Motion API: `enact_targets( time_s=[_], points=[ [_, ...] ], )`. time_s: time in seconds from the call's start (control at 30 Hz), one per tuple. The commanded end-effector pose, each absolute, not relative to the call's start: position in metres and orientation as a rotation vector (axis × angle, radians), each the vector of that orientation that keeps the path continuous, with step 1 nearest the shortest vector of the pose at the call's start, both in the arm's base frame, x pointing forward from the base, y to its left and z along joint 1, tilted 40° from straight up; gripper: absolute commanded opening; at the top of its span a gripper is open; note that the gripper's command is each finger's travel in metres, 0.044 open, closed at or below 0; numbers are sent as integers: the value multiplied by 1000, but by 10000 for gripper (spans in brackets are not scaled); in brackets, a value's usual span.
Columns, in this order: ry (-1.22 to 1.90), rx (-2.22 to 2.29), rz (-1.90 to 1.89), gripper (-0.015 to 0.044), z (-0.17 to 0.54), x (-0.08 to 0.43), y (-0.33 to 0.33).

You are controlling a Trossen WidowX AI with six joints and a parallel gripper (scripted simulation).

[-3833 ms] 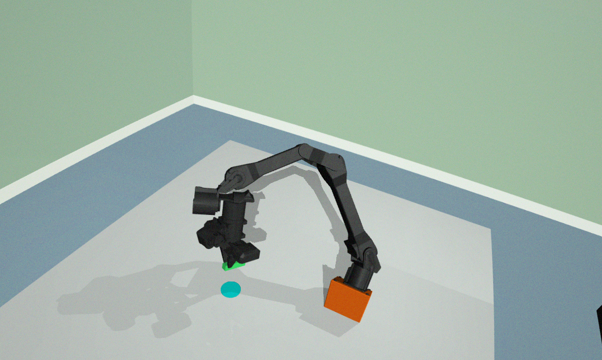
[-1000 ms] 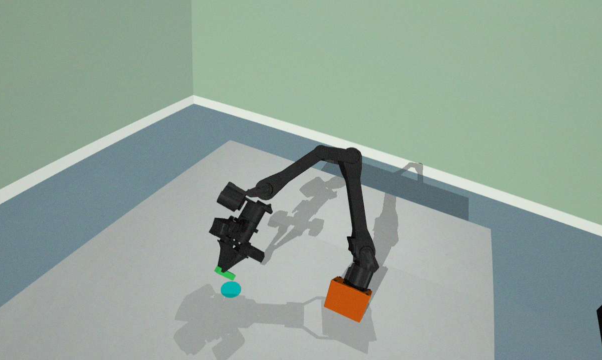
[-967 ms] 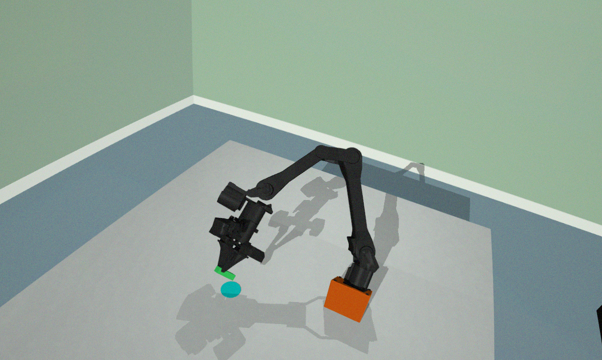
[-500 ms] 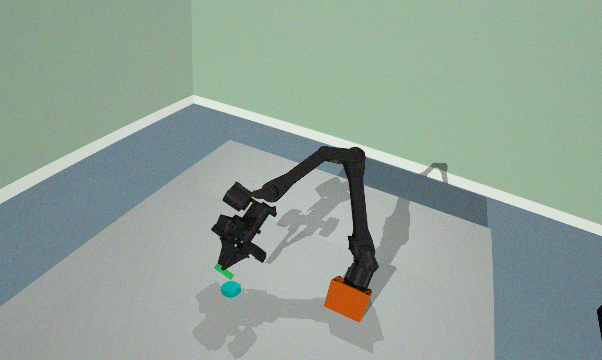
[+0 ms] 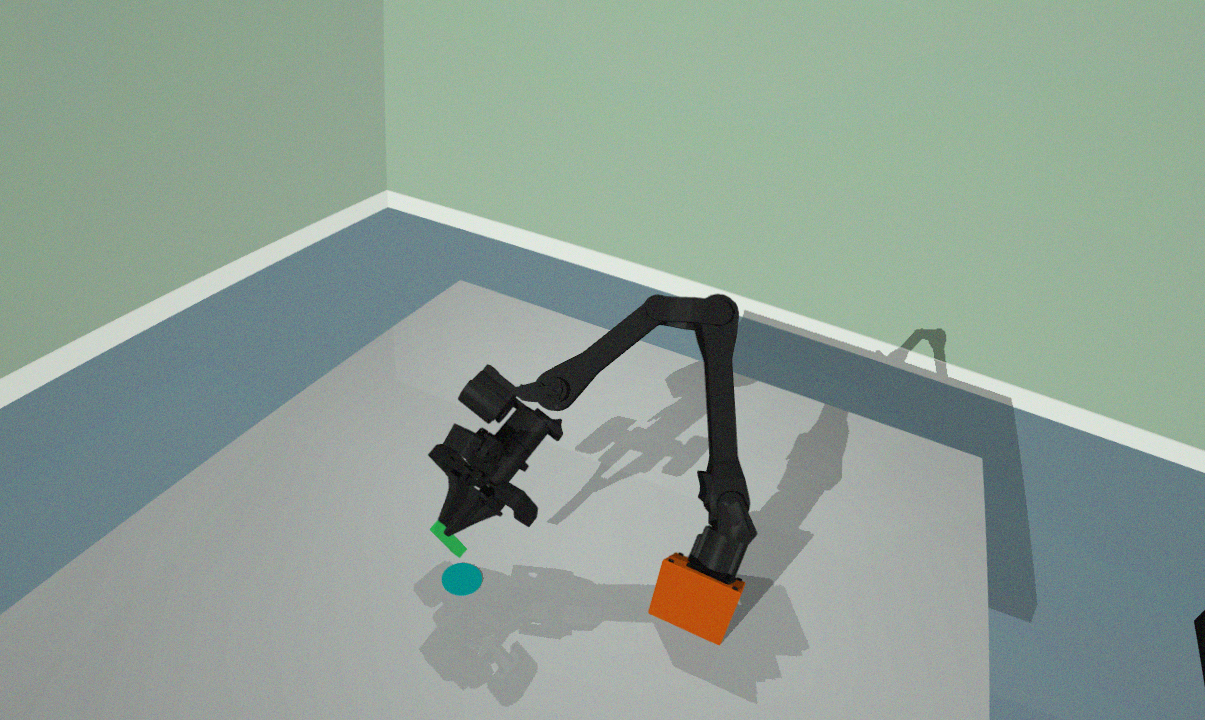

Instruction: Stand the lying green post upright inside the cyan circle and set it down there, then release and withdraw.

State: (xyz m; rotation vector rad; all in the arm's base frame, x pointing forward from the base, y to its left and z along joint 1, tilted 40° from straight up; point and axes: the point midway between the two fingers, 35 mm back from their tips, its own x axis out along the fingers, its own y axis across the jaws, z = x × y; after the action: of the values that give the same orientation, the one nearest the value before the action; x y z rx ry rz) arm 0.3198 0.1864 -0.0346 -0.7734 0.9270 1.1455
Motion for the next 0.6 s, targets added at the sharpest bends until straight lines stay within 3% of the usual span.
enact_targets(
  time_s=[0.0,0.57],
  points=[
    [894,-763,1158,23,-32,319,185],
    [753,-734,1193,23,-23,317,181]
  ],
)
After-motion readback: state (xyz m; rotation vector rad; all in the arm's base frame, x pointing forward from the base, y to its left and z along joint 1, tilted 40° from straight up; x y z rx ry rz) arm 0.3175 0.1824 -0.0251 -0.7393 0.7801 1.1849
